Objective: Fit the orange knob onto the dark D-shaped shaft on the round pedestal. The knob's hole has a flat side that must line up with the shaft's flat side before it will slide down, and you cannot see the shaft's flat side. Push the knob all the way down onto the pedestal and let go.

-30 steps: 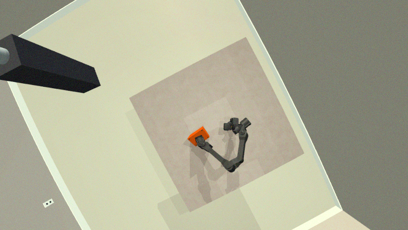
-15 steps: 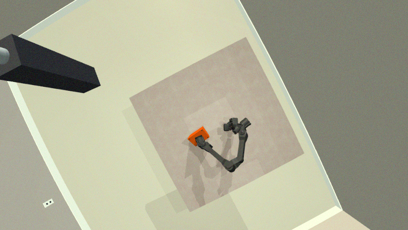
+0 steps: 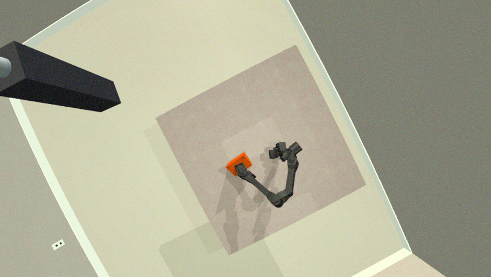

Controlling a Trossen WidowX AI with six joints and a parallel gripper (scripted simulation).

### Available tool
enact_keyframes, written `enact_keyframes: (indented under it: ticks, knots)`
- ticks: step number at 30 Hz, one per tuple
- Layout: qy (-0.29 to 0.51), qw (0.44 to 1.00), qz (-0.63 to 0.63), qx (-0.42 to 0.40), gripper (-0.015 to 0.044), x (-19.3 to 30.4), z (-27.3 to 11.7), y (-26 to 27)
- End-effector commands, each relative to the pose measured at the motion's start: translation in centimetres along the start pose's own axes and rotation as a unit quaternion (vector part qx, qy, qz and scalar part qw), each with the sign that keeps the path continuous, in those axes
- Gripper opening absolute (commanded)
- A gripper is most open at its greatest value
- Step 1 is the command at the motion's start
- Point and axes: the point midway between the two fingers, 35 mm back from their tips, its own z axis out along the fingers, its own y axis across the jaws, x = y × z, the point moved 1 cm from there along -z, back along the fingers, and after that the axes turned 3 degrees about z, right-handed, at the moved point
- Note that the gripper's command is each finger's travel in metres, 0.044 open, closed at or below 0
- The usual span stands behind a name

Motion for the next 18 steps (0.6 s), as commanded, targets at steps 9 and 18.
enact_keyframes:
  ticks: [9,18]
  knots:
    - [0.000,0.997,-0.077,0.002,0.0000,-0.07,0.25,-0.06]
    - [0.000,0.997,-0.077,0.001,0.0000,-0.08,0.35,0.12]
